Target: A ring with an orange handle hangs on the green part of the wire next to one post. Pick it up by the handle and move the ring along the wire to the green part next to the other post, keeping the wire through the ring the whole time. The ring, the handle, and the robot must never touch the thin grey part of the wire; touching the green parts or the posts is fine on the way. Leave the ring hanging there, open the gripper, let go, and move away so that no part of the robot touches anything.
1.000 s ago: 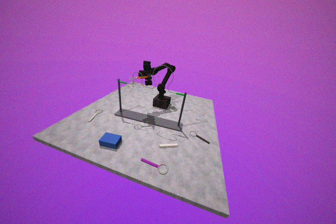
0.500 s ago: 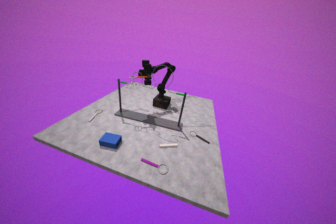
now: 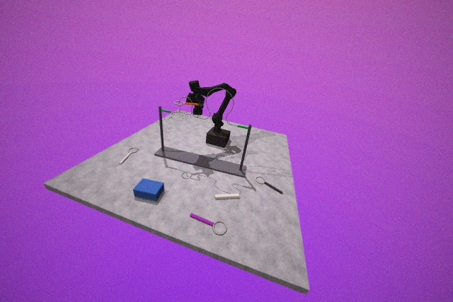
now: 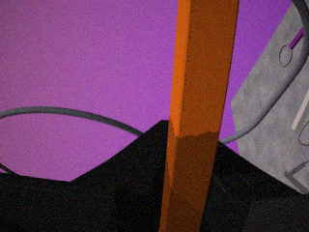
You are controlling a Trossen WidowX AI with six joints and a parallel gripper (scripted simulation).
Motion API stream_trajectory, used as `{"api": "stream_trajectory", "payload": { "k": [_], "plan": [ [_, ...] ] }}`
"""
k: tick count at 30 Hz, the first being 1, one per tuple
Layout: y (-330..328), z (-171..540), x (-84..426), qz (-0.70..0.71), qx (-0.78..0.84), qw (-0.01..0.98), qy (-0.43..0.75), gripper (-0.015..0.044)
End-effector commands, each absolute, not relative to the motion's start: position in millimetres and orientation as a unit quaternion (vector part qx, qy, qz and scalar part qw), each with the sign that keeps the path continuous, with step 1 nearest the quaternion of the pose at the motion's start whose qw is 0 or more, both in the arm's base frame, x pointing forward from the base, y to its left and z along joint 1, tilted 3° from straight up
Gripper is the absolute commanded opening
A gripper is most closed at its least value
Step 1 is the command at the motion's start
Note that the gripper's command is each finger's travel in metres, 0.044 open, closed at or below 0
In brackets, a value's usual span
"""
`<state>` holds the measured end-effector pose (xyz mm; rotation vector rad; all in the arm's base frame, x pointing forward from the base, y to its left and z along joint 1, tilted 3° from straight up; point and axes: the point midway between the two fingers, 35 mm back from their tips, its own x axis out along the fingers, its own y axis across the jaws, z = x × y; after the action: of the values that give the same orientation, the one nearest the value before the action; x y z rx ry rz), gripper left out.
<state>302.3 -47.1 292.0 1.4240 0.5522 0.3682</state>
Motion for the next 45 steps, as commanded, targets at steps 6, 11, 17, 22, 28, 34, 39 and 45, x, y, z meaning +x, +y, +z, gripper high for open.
{"api": "stream_trajectory", "payload": {
  "k": [6, 11, 17, 22, 28, 34, 39, 45],
  "plan": [
    [-48.9, 286.3, 302.4, 0.154, 0.588, 0.752, 0.257, -0.0150],
    [-50.2, 281.4, 302.2, 0.146, 0.559, 0.773, 0.262, -0.0150],
    [-52.3, 275.5, 302.1, 0.135, 0.522, 0.798, 0.268, -0.0150],
    [-54.5, 270.6, 302.1, 0.126, 0.490, 0.818, 0.272, -0.0150],
    [-57.7, 264.8, 302.0, 0.115, 0.450, 0.841, 0.277, -0.0150],
    [-61.7, 259.0, 302.1, 0.102, 0.406, 0.864, 0.281, -0.0150],
    [-66.8, 253.2, 302.2, 0.088, 0.357, 0.885, 0.285, -0.0150],
    [-74.1, 246.5, 302.4, 0.070, 0.292, 0.909, 0.287, -0.0150]
  ]
}}
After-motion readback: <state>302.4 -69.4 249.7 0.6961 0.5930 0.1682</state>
